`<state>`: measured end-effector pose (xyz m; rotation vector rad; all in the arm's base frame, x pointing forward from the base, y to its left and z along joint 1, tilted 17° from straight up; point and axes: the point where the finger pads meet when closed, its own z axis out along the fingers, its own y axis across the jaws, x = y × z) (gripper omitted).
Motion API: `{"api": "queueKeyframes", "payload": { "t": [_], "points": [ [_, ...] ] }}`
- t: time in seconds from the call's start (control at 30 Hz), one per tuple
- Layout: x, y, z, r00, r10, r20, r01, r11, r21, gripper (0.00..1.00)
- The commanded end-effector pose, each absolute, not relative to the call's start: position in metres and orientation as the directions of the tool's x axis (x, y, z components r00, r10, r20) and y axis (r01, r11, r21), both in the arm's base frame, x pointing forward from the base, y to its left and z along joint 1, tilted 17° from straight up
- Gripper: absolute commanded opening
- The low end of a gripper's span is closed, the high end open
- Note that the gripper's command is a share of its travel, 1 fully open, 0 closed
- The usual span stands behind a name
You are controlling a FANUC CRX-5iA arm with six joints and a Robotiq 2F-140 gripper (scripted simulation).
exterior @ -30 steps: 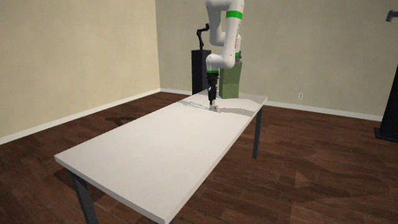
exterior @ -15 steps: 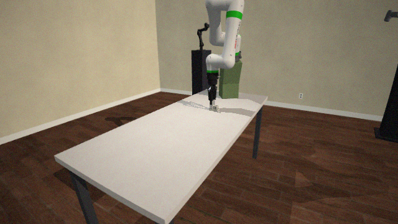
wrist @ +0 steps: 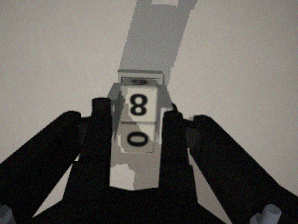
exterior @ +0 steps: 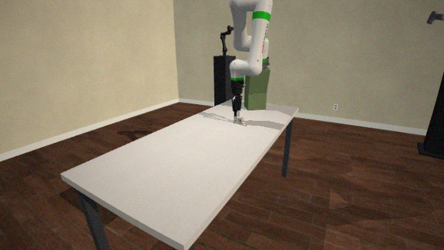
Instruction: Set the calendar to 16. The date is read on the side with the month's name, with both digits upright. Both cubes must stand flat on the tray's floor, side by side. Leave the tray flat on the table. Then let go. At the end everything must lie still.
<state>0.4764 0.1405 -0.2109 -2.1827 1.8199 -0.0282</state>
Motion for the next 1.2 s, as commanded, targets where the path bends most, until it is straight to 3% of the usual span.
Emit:
{"api": "queueKeyframes", "payload": {
  "t": [0.0, 0.43, 0.9, 1.17],
  "points": [
    [0.473, 0.137, -0.195, 0.198, -0.965, -0.174, -0.959, -0.153, -0.239, 0.17],
    [0.458, 0.121, -0.126, 0.198, -0.965, -0.174, -0.959, -0.153, -0.239, 0.17],
    [0.457, 0.120, -0.120, 0.196, -0.965, -0.174, -0.959, -0.152, -0.239, 0.17],
    [0.461, 0.106, -0.124, -0.046, -0.973, -0.226, -0.978, 0.090, -0.188, 0.17]
  ]
}}
